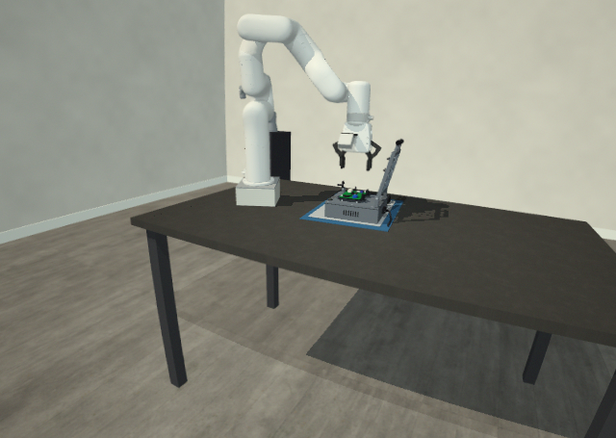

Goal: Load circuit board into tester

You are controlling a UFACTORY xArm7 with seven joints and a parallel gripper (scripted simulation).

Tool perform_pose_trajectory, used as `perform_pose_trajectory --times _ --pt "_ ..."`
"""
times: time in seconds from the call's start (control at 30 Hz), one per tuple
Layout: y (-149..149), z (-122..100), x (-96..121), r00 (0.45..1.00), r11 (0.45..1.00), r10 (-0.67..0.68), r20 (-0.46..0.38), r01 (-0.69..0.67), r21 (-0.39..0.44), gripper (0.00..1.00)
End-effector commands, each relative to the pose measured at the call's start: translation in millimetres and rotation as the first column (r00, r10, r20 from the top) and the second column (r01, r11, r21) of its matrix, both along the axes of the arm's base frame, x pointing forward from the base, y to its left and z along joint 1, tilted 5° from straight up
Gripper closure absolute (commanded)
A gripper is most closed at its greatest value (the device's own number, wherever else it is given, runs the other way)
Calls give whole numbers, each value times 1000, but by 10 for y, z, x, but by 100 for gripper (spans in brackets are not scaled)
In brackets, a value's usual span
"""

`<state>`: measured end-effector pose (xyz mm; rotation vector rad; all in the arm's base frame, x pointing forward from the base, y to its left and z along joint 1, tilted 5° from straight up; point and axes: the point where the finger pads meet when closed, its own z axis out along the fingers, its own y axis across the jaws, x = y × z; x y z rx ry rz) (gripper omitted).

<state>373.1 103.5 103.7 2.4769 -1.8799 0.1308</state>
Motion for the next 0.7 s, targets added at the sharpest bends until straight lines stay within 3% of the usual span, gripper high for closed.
perform_pose_trajectory --times 0.0,0.67 --pt "22 253 -8 1000 1000 0 2 0 1 0" --pt "90 1173 -55 1000 1000 0 2 0 1 0"
